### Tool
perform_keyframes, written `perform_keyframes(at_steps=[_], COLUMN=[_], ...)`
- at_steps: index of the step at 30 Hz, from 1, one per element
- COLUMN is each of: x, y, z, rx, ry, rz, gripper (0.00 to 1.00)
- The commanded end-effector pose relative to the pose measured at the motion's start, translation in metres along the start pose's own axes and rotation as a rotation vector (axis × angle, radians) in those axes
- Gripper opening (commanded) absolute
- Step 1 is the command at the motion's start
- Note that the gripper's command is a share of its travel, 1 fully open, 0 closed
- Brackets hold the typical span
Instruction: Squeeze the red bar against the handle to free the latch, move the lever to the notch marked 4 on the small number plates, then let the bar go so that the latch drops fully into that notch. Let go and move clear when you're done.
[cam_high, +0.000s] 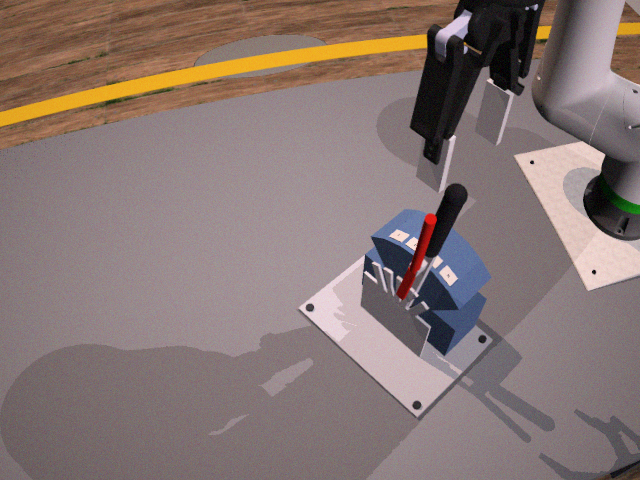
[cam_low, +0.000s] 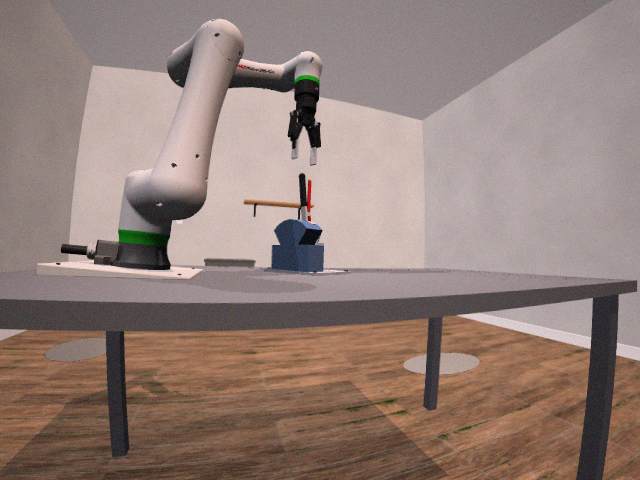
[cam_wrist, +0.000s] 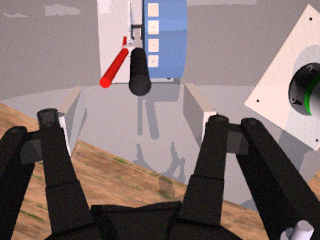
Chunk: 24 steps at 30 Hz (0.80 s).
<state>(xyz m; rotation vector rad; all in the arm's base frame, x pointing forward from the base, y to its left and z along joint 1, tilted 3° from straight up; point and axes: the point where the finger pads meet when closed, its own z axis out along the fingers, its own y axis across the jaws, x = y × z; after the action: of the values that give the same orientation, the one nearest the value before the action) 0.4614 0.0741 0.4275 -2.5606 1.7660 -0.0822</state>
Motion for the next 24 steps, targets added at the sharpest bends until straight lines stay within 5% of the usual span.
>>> perform_keyframes(at_steps=[1, 24], x=[0.0, 0.0], y=[0.0, -0.001], z=[0.001, 0.017], rx=[0.0, 0.0], ry=[0.0, 0.0], rz=[0.001, 0.001], gripper=[0.56, 0.56])
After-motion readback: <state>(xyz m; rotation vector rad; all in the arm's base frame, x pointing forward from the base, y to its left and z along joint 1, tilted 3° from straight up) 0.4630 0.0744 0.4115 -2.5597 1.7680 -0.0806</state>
